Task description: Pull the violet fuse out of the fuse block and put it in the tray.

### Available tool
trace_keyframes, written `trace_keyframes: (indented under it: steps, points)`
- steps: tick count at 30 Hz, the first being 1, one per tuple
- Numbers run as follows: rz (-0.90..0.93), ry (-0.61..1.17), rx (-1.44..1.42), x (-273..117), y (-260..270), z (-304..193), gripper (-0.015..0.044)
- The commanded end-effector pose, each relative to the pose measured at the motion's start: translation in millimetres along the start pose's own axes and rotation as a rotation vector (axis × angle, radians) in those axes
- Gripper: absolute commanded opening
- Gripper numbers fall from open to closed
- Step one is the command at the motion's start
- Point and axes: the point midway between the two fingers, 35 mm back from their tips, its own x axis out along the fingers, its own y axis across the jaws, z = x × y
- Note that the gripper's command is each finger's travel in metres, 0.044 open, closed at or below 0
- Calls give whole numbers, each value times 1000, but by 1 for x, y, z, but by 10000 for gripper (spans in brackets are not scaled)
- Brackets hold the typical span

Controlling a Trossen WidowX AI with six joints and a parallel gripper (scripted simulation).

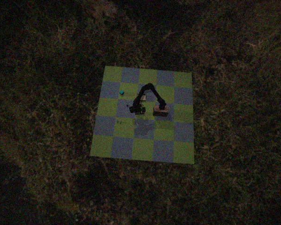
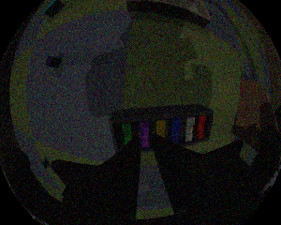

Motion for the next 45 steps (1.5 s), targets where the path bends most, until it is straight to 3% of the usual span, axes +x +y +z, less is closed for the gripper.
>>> trace_keyframes:
  steps: [1,23,32,45]
  points:
    - [2,-6,-5,1,0,0,61]
    - [2,-6,-5,11,0,1,61]
    - [0,0,0,10,0,0,1]
    - [1,0,0,6,0,0,0]
